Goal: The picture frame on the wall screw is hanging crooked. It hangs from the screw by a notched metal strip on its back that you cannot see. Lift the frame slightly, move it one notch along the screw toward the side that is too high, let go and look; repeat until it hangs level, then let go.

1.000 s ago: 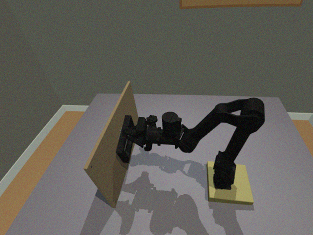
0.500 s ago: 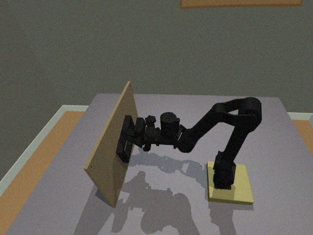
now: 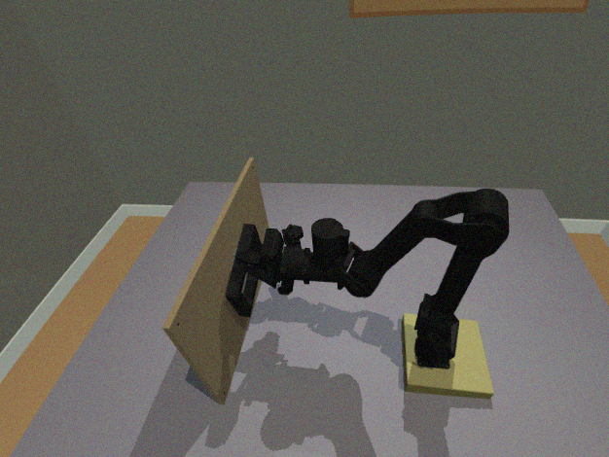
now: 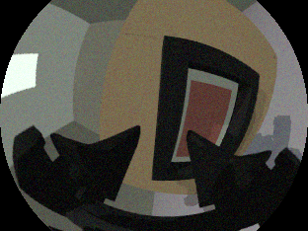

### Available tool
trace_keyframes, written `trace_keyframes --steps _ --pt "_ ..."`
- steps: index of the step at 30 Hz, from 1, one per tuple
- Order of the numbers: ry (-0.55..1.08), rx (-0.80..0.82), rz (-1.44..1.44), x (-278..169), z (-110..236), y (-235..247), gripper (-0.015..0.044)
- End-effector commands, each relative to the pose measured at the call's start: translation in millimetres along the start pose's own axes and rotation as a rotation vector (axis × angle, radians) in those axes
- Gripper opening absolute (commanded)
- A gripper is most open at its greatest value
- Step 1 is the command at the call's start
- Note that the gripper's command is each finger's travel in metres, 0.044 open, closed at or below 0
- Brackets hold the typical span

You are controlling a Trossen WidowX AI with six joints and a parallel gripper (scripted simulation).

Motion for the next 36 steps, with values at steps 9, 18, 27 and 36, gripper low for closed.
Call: trace_keyframes --steps 9,18,27,36 --pt "-0.003 -0.002 -0.004 0.0 -0.2 -0.3 0.0056" --pt "-0.003 -0.002 -0.004 0.0 -0.2 -0.3 0.0" --pt "-0.003 -0.002 -0.004 0.0 -0.1 1.2 0.0" --pt "-0.003 -0.002 -0.004 0.1 -0.1 4.0 0.0"
Point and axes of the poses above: the point midway between the two fingers, 35 mm back from their tips, its own z axis back along the fingers, its own y axis across the jaws, x = y × z, the point moved 9 cm from there along z, back along the fingers, and after that the axes turned 4 degrees about z, right-handed, at the moved point
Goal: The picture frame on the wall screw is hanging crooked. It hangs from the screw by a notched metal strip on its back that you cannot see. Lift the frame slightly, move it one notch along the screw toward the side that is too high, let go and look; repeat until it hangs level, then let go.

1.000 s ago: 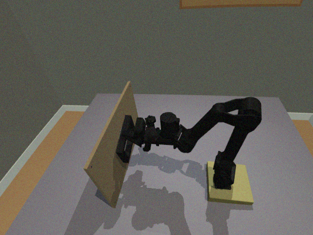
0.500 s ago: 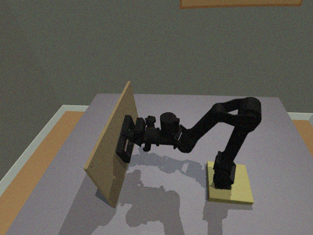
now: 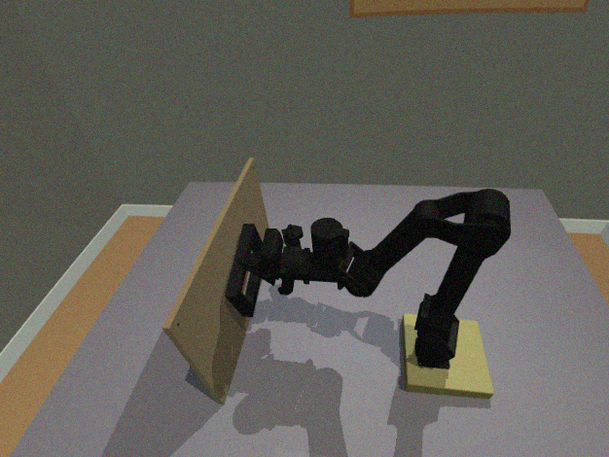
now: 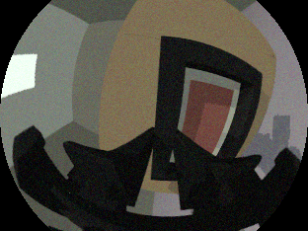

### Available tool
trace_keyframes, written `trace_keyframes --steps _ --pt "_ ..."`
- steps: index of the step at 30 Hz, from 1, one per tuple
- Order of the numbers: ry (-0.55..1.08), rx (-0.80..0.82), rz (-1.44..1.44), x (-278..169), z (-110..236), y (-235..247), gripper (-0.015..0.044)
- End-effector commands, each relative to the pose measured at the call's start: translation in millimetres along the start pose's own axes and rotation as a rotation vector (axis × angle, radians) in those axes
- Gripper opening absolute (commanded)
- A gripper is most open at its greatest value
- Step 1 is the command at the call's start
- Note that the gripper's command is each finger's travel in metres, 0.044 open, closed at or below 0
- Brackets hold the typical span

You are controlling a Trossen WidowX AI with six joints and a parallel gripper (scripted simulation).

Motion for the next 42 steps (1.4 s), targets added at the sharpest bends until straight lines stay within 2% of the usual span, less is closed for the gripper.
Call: trace_keyframes --steps 1,42 --pt "-0.002 0.005 -0.002 0.2 0.1 3.1 0.0" --pt "-0.002 0.005 -0.002 0.7 0.1 6.1 0.0"
Point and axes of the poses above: the point midway between the two fingers, 35 mm back from their tips, its own z axis back along the fingers, its own y axis across the jaws, x = y × z, the point moved 9 cm from there along z, back along the fingers, and after that the axes turned 4 degrees about z, right-handed, at the moved point
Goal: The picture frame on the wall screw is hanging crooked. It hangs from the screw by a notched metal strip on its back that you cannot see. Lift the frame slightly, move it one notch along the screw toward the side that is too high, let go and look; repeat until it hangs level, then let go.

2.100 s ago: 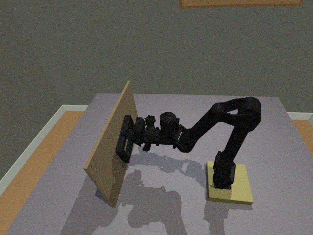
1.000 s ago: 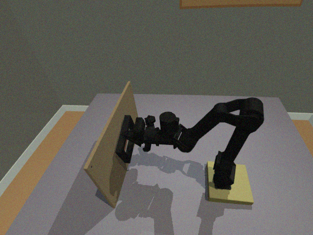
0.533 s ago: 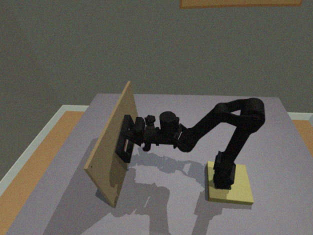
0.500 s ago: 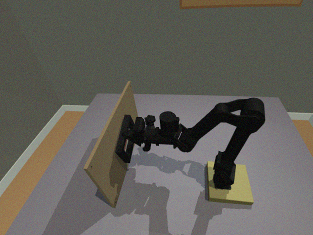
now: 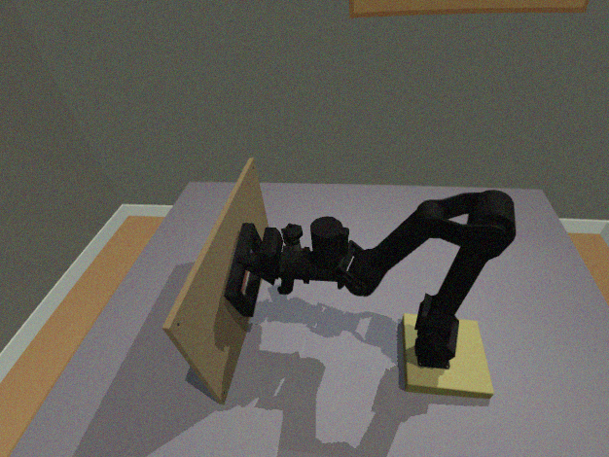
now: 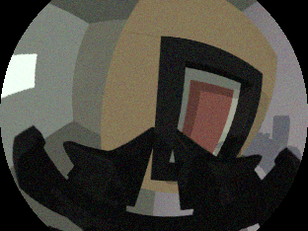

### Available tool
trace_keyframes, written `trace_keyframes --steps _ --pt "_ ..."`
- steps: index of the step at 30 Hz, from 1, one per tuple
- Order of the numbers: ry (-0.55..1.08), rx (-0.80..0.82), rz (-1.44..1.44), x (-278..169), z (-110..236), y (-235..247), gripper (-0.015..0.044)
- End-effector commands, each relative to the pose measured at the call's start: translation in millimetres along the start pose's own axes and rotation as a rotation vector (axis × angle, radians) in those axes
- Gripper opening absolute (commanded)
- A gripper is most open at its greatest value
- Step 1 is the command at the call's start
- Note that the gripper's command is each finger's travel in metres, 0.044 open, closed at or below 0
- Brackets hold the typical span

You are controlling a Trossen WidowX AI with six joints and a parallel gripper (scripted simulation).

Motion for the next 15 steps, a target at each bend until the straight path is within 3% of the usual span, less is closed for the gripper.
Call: trace_keyframes --steps 1,15 --pt "-0.005 0.005 -0.002 0.9 0.0 0.7 0.0" --pt "-0.005 0.005 -0.001 2.2 0.0 0.9 0.0"
Point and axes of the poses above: the point midway between the two fingers, 35 mm back from their tips, its own z axis back along the fingers, its own y axis across the jaws, x = y × z, the point moved 9 cm from there along z, back along the fingers, and after that the axes turned 4 degrees about z, right-handed, at the moved point
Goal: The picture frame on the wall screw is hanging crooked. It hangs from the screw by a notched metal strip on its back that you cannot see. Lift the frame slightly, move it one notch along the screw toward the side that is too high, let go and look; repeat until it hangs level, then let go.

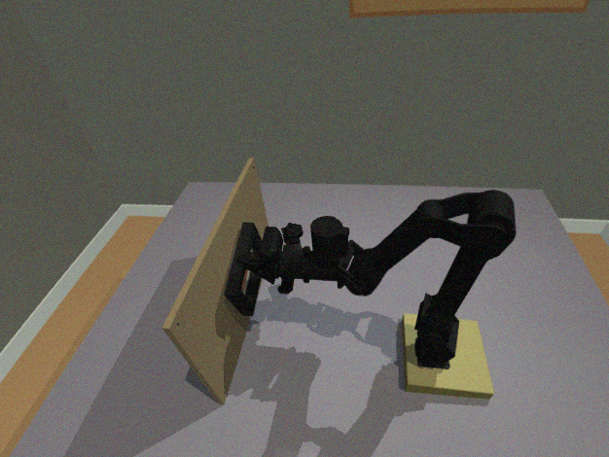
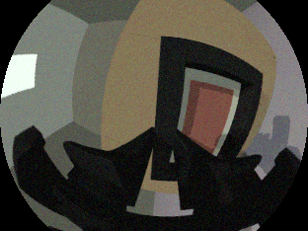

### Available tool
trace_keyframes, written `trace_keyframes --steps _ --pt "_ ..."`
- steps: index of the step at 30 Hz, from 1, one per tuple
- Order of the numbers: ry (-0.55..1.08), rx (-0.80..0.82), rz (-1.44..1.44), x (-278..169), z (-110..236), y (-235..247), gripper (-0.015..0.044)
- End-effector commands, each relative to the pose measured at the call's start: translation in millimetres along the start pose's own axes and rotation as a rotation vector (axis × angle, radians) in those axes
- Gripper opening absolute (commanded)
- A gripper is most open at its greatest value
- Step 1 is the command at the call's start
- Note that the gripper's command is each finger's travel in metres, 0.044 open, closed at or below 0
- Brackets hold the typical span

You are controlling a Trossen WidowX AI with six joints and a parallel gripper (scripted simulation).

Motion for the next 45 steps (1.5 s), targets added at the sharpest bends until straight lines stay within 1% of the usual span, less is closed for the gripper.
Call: trace_keyframes --steps 1,45 --pt "0.0 0.005 -0.001 0.9 0.0 1.0 0.0" --pt "0.0 0.005 -0.001 5.4 0.0 1.1 0.0"
Point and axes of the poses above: the point midway between the two fingers, 35 mm back from their tips, its own z axis back along the fingers, its own y axis across the jaws, x = y × z, the point moved 9 cm from there along z, back along the fingers, and after that the axes turned 4 degrees about z, right-handed, at the moved point
